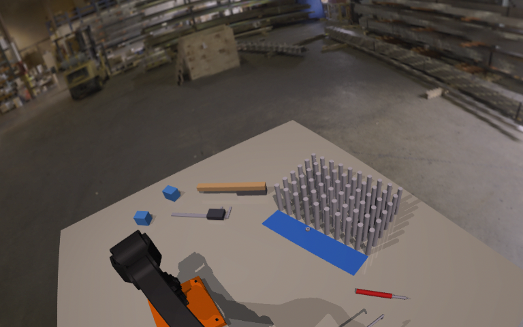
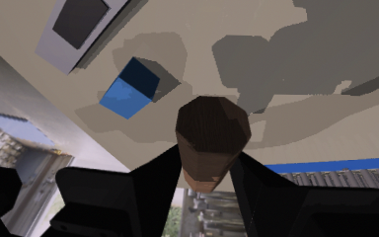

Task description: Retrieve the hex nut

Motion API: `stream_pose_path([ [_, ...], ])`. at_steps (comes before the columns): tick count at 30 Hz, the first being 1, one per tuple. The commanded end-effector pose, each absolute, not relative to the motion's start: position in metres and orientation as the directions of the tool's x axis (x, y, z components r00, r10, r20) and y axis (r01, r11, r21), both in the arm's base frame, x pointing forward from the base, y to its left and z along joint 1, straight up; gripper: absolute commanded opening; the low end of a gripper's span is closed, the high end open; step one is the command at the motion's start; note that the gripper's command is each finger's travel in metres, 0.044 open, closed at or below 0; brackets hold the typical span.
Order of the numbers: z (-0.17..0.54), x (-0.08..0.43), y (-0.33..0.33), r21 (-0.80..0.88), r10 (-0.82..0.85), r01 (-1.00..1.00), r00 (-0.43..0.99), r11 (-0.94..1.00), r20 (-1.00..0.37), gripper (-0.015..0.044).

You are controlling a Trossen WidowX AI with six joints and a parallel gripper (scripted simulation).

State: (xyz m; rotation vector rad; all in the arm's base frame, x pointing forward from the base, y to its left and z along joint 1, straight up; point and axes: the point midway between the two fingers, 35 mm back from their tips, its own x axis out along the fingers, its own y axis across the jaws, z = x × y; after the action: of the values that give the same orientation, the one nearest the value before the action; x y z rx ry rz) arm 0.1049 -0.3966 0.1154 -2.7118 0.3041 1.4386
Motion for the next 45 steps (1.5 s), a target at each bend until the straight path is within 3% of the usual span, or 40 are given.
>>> stream_pose_path([
  [1, 0.111, 0.106, -0.396, 0.038, -0.142, -0.196, 0.552, -0.98, -0.821, 0.0],
  [45, 0.073, 0.106, -0.394, 0.037, -0.142, -0.196, 0.552, -0.98, -0.822, 0.0],
])
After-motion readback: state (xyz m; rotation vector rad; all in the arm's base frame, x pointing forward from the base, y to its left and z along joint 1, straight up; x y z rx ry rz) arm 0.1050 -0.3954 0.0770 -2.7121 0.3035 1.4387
